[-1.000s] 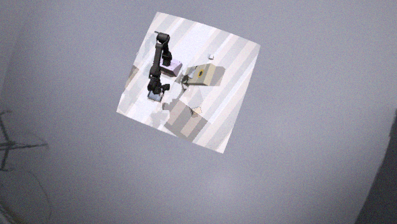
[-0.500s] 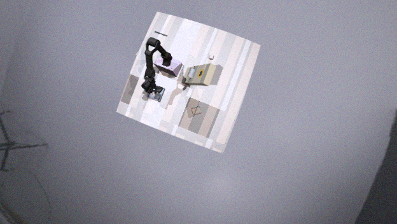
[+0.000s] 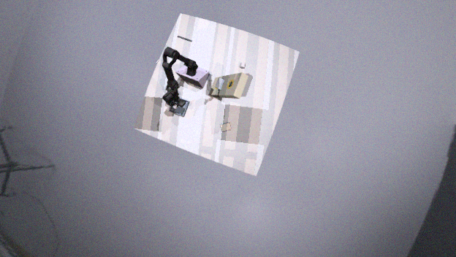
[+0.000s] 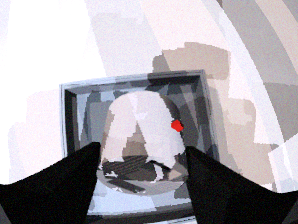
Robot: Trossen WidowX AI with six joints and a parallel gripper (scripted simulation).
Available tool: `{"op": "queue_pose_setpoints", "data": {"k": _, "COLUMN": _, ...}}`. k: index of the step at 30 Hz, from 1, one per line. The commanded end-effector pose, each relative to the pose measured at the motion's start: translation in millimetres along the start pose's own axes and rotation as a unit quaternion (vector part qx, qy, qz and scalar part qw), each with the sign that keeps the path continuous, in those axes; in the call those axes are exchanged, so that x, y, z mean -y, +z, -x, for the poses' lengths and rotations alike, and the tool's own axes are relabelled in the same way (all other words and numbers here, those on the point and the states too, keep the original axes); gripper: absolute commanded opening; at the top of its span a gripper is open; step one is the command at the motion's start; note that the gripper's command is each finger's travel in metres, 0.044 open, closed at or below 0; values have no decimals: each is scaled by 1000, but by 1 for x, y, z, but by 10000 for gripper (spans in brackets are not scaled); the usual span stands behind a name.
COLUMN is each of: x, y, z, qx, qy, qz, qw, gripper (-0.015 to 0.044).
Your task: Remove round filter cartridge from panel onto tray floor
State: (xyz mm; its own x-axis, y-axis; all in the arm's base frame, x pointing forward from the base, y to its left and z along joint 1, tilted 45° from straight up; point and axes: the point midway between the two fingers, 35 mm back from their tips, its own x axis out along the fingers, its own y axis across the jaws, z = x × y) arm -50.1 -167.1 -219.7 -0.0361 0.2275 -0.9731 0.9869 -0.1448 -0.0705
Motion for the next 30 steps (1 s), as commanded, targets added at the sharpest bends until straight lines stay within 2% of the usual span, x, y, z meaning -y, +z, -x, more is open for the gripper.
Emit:
{"op": "queue_pose_setpoints", "data": {"k": 1, "x": 1, "y": -10, "z": -13, "qx": -5, "qy": -1, "qz": 1, "qw": 1000, "gripper": 0}}
{"op": "queue_pose_setpoints", "data": {"k": 16, "x": 0, "y": -36, "z": -49, "qx": -5, "qy": -2, "qz": 1, "qw": 1000, "gripper": 0}}
{"op": "queue_pose_setpoints", "data": {"k": 30, "x": 0, "y": -33, "z": -46, "qx": -7, "qy": 0, "qz": 0, "qw": 1000, "gripper": 367}}
